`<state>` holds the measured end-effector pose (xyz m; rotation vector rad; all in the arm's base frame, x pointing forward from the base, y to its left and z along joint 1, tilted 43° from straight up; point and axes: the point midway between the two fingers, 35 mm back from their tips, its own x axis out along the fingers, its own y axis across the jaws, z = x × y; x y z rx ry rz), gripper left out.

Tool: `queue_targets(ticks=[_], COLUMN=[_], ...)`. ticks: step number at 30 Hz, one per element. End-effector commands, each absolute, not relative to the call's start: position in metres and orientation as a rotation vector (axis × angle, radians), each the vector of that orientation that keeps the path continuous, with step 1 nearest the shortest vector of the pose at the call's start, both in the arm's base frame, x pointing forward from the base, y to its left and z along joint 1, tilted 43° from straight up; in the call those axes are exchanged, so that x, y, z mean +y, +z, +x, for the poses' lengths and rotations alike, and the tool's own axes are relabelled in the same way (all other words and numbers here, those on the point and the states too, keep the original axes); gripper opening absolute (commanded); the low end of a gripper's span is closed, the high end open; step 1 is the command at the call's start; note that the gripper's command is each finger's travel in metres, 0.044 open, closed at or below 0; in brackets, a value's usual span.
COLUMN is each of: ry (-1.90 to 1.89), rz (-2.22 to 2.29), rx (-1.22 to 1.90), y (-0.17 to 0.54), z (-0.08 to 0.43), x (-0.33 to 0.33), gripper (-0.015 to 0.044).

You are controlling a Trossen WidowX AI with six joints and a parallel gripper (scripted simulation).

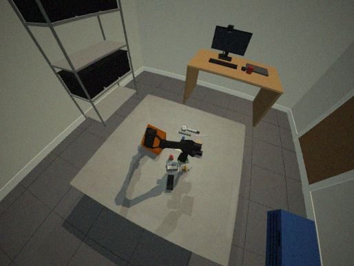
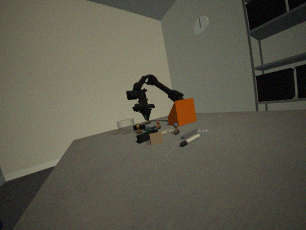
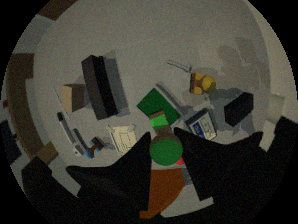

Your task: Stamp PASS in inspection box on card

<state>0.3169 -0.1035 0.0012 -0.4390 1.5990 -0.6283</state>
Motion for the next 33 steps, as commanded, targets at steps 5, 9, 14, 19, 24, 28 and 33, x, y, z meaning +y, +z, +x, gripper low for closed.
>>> queue_targets(ticks=[5,9,14,19,24,28,33], ry=[-0.692,-0.740,-0.801,-0.846,-0.845,-0.845,-0.844], rz=[-0.359,-0.308,-0.246,-0.204,-0.204,-0.204,-0.204], rx=[1.553,1.523,1.483,1.454,1.454,1.453,1.453], y=[-0.021,-0.035,-0.050,-0.059,-0.060,-0.062,-0.064], z=[0.301,0.287,0.267,0.252,0.252,0.252,0.252], x=[-0.068,-0.050,-0.030,-0.019,-0.019,-0.021,-0.023], gripper=[0.0000,0.0000,0.0000,0.0000,0.0000,0.0000,0.0000])
